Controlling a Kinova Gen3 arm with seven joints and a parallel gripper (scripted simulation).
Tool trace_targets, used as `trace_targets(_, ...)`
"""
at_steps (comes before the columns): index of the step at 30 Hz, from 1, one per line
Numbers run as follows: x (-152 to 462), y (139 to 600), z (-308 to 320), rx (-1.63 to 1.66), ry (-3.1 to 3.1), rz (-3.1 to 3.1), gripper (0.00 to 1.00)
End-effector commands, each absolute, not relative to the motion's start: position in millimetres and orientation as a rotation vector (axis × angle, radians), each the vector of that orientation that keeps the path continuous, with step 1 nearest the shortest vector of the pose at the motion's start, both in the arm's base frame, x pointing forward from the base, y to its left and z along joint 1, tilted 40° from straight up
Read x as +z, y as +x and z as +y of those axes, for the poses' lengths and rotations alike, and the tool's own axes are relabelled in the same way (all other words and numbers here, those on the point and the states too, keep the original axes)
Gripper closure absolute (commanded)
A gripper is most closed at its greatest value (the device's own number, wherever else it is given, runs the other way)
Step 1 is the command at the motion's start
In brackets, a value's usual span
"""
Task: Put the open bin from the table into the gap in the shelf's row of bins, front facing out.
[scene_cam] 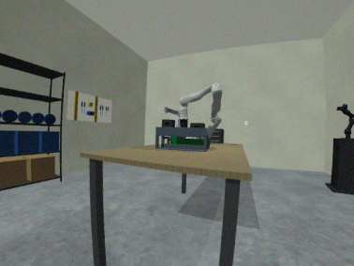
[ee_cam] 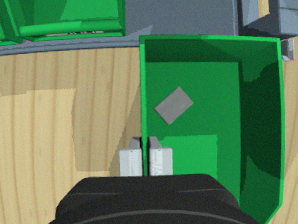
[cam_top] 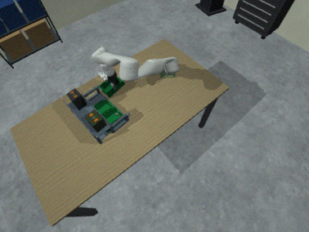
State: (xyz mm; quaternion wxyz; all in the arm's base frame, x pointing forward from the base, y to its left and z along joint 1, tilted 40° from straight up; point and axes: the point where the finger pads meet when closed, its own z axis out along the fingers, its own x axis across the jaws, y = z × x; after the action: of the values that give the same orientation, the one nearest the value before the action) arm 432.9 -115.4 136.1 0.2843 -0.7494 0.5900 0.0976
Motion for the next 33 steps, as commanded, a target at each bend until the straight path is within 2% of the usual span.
trace_targets(1,136.4,432.1,-115.1,0.269,-2.005,1.581,1.00)
trace_targets(33,140.6,441.3,-114.4,0.269,-2.005,1.582,1.00)
